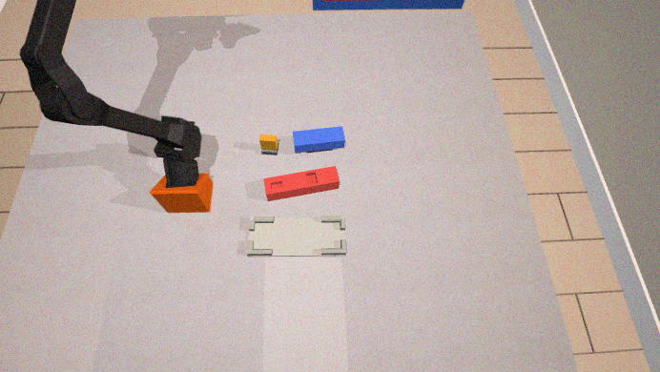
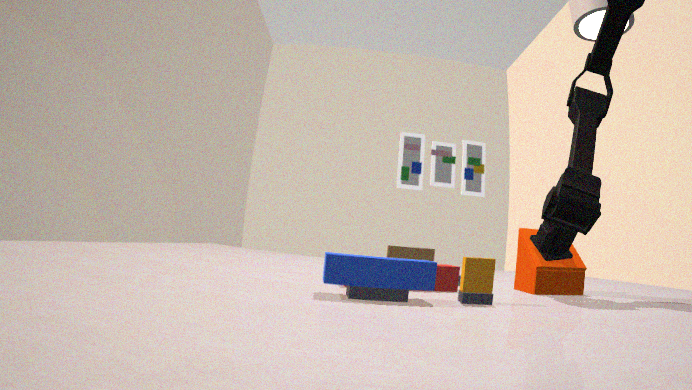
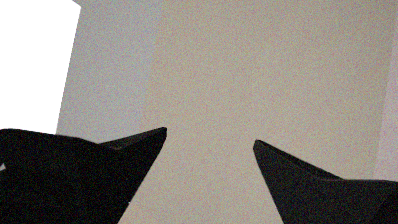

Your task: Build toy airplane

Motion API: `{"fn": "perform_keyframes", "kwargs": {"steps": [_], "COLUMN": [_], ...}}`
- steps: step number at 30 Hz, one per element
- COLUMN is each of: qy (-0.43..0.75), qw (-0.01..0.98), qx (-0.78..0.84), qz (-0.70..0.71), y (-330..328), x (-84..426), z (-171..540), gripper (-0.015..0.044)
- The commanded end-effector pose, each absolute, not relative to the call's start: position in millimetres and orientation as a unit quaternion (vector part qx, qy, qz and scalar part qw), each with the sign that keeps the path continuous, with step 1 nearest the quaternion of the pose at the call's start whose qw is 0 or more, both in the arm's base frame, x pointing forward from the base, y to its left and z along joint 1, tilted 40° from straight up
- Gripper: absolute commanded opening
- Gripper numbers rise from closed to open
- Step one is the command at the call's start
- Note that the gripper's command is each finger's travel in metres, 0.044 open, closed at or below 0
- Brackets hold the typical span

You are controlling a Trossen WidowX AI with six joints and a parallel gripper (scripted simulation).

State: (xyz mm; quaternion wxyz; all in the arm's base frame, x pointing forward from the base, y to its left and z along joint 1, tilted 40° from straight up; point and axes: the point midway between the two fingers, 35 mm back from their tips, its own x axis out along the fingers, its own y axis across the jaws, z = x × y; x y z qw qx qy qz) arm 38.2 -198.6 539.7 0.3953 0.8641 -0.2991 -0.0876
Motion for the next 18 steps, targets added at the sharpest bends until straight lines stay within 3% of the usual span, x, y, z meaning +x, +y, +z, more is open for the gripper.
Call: {"fn": "perform_keyframes", "kwargs": {"steps": [1,4,10,18], "qy": [-0.299,-0.300,-0.318,-0.282], "qw": [0.395,0.448,0.668,0.815], "qx": [0.864,0.839,0.667,0.490], "qz": [-0.088,-0.075,-0.090,-0.126], "y": [-199,-191,-118,-58], "x": [38,42,80,143], "z": [540,548,581,577], "gripper": [0.0426,0.0440,0.0440,0.0440]}}
